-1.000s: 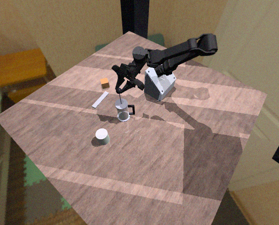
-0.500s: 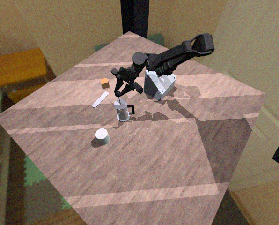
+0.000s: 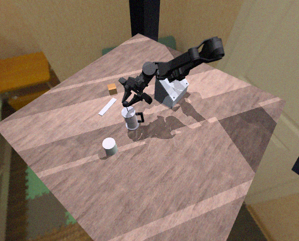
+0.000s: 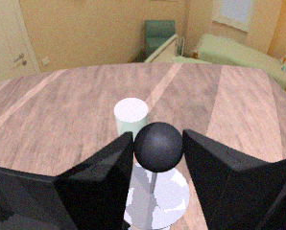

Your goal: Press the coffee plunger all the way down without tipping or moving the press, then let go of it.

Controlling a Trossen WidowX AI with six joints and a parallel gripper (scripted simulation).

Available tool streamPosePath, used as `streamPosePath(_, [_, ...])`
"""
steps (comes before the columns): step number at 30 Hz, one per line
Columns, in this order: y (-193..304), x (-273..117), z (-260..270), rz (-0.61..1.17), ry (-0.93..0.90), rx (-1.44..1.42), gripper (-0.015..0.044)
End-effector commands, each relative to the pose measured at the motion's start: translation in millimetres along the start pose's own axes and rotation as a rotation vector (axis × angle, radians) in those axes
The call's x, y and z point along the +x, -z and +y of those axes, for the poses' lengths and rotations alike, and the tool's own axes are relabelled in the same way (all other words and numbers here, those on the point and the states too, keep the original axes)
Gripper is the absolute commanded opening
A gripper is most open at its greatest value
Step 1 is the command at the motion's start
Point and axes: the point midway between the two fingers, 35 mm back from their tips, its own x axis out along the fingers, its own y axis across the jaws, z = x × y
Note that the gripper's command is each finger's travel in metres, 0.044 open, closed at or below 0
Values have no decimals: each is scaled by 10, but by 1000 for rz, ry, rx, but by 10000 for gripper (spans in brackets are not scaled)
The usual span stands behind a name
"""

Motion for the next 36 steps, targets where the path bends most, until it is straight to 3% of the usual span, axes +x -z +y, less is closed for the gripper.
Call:
streamPosePath(1, [263, 58, -2, 57, 3, 34, 119])
streamPosePath(36, [299, 277, -3, 52, -2, 36, 119])
